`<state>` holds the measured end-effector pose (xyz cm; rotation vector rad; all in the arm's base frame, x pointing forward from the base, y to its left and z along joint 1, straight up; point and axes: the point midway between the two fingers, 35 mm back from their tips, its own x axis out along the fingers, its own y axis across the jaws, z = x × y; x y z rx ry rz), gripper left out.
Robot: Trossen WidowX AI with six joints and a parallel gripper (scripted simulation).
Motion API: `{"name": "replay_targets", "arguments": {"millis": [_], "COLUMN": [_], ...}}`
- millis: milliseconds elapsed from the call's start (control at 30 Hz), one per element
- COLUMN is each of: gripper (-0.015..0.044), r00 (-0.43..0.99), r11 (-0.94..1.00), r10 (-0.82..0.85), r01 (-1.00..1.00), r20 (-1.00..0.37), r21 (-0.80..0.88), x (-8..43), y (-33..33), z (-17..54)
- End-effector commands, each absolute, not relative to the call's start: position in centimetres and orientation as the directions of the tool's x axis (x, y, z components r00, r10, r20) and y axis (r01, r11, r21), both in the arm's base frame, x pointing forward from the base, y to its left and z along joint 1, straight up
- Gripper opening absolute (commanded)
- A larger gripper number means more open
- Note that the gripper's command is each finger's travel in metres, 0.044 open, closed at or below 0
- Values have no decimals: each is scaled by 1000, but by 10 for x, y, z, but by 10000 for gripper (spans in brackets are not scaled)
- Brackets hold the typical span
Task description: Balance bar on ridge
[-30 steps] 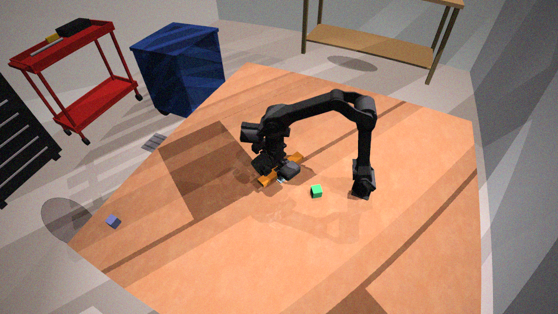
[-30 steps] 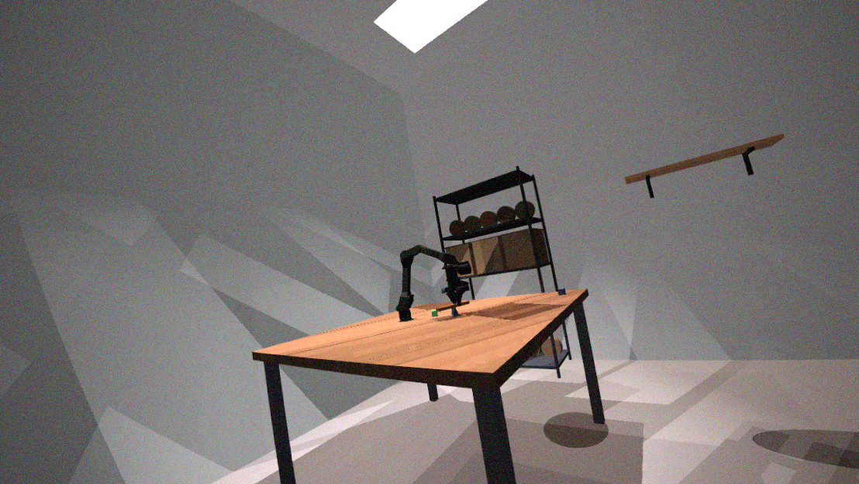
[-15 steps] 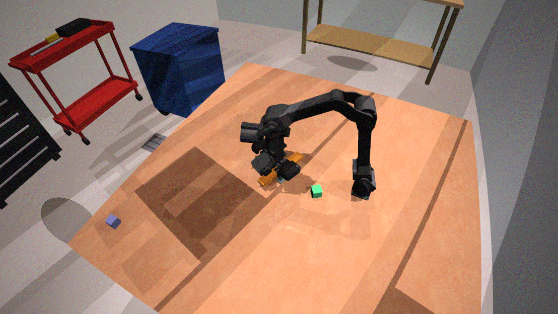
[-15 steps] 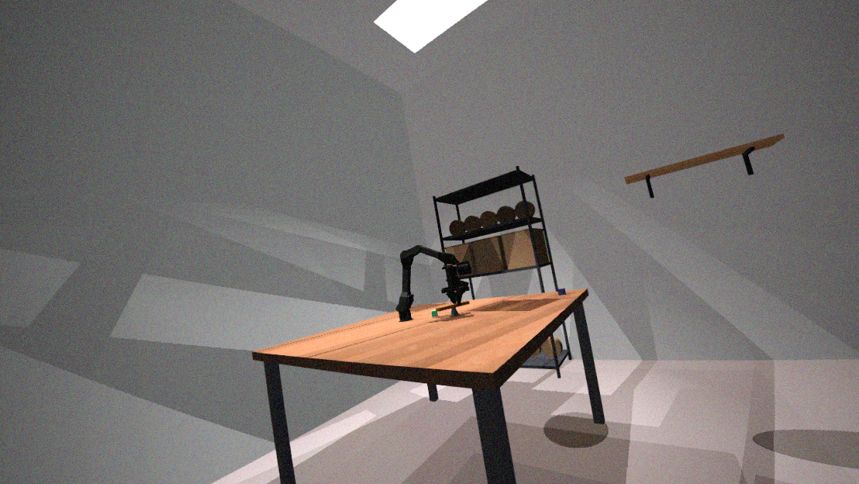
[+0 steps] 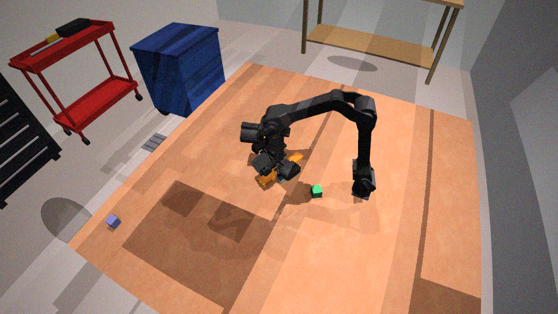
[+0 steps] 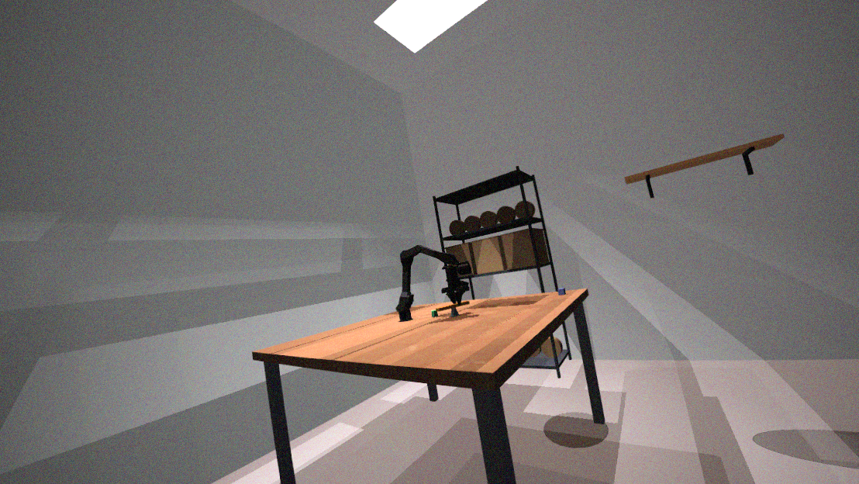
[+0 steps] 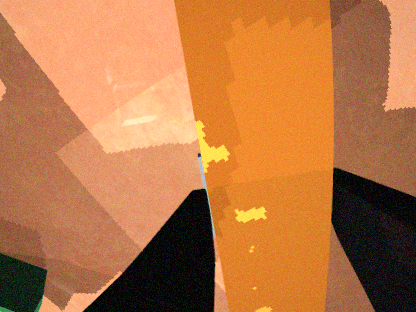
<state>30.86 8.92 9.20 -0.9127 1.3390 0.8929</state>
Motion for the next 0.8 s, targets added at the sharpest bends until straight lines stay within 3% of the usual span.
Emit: {"name": "replay_targets", "arguments": {"millis": [0,333,633,767], "gripper": [185,185,421,440], "r00": [34,34,34,34], "r11": [392,392,392,392], "r10": [8,8,8,8], "r01": [-919,-919,-919,-919], "r20": [-999,-999,-999,-999], "r21": [-28,-28,-28,-28], "x": [309,309,309,309], "y": [89,89,89,89], "z": [92,92,92,94]}}
